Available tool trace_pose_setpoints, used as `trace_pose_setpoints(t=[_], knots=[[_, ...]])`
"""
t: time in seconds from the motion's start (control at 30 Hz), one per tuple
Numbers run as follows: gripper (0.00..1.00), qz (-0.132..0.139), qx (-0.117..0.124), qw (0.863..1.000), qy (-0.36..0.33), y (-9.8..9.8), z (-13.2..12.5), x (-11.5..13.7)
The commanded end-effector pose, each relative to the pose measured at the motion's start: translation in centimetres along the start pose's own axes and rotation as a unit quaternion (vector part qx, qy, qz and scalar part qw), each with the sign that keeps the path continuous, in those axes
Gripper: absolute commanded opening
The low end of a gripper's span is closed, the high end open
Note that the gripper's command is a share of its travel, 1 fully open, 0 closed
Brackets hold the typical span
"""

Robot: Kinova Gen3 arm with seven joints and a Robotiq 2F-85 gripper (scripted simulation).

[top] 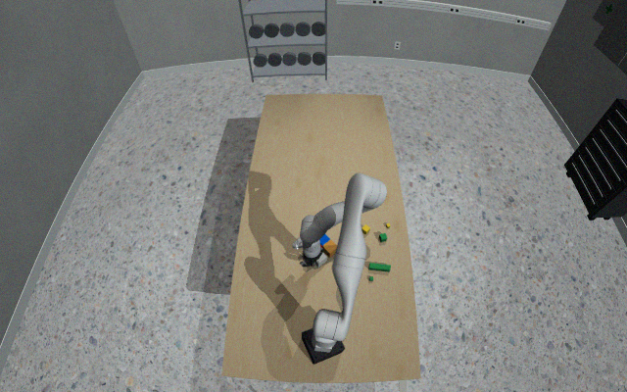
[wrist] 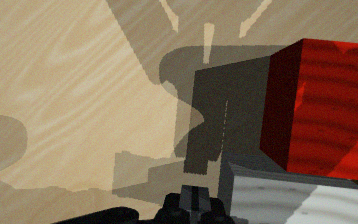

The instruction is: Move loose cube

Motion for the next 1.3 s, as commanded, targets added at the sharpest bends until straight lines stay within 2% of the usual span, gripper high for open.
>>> trace_pose_setpoints(t=[0.0,1.27], knots=[[0.1,0.001,-0.001,1.0,-0.002,0.1,0.3,0.1],[0.1,0.001,-0.001,1.0,-0.002,0.1,1.4,0.2]])
Point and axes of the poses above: the point where the finger pads meet when closed, its own y axis back along the fingers, its own z axis across the jaws, x = y × z, the point moved 1 cm from there along y, back along the fingers, and after that the axes turned 6 degrees about -y, right-handed, at the moved point
